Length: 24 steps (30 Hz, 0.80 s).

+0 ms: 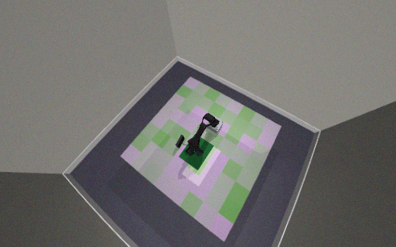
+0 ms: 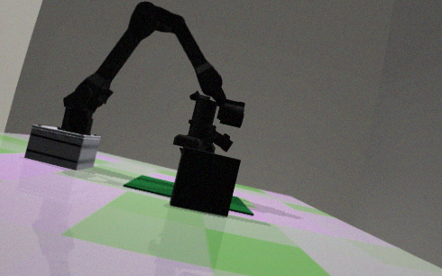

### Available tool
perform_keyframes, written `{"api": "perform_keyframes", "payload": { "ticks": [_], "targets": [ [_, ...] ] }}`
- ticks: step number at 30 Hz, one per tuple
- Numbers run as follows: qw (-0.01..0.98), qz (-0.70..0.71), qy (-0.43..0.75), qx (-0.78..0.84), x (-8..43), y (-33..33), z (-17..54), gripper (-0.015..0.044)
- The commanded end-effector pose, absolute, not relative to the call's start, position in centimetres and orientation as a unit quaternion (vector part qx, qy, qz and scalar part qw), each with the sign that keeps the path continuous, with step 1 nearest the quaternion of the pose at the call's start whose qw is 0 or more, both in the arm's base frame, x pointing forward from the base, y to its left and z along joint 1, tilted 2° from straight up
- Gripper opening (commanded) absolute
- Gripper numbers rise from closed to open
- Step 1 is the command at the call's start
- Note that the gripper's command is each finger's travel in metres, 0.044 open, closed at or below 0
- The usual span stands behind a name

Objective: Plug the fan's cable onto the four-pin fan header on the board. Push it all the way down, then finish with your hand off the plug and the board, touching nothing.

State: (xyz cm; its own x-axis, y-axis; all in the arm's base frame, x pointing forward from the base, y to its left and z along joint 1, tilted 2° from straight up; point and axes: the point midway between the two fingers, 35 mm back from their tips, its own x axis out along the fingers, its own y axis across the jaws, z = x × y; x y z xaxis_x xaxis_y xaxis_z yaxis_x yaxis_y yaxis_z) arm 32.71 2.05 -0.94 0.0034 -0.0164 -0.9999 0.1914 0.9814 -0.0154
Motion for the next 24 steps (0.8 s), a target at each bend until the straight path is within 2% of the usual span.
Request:
{"api": "perform_keyframes", "payload": {
  "ticks": [1,24],
  "targets": [
    [0.704,-0.072,0.704,0.058,32.61,1.97,-1.09,0.0],
    [0.704,-0.071,0.704,0.057,32.9,1.96,-1.22,0.0]
  ]
}}
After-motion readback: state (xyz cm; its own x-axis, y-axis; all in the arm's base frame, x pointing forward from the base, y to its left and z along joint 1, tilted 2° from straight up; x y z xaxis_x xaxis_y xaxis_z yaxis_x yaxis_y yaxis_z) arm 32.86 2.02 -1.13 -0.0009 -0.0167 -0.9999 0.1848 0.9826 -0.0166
